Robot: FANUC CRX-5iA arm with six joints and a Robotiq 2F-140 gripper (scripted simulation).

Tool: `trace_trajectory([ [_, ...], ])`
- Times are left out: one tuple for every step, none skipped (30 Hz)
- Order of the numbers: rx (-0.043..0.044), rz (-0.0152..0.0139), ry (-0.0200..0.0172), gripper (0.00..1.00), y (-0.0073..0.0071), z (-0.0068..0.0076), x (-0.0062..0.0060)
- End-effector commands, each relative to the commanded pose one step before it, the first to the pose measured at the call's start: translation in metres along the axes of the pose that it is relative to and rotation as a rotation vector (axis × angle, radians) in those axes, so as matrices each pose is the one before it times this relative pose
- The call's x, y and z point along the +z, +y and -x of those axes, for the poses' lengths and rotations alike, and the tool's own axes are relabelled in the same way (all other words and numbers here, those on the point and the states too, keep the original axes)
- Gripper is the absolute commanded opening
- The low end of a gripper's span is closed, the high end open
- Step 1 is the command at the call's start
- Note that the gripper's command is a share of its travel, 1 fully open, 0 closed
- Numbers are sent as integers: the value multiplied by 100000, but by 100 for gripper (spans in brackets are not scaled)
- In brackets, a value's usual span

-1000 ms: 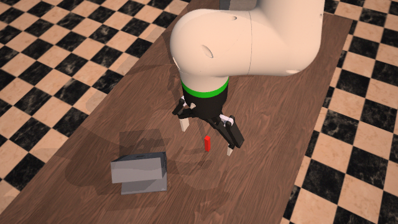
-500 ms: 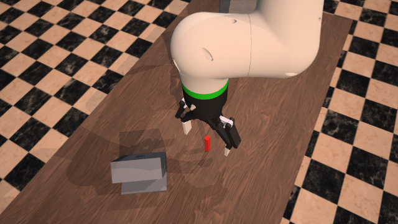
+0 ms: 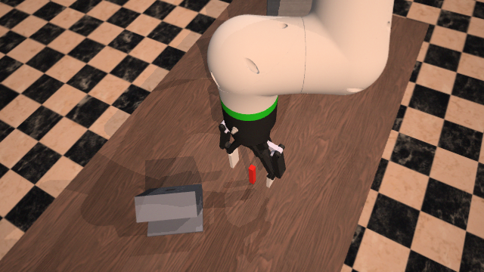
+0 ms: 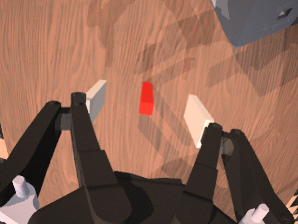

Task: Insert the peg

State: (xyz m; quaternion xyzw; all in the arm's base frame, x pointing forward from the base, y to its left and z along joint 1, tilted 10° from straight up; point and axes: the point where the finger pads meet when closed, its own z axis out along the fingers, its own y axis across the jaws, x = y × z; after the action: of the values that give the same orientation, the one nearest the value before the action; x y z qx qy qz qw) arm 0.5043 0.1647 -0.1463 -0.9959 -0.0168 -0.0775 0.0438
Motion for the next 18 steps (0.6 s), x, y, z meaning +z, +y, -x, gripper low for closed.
trace_trajectory([
  [2,3,33,61,0,-18,-11],
  [0,0,0,61,0,0,0],
  [0,0,0,59,0,0,0],
  [0,0,0,57,0,0,0],
  [0,0,0,55,0,0,0],
  [0,0,0,54,0,0,0],
  [0,0,0,52,0,0,0],
  [0,0,0,50,0,0,0],
  [0,0,0,48,0,0,0],
  [0,0,0,47,0,0,0],
  [0,0,0,45,0,0,0],
  [0,0,0,43,0,0,0],
  [0,0,0,41,0,0,0],
  [0,0,0,39,0,0,0],
  [0,0,0,38,0,0,0],
  [0,0,0,36,0,0,0],
  [0,0,0,34,0,0,0],
  [0,0,0,34,0,0,0],
])
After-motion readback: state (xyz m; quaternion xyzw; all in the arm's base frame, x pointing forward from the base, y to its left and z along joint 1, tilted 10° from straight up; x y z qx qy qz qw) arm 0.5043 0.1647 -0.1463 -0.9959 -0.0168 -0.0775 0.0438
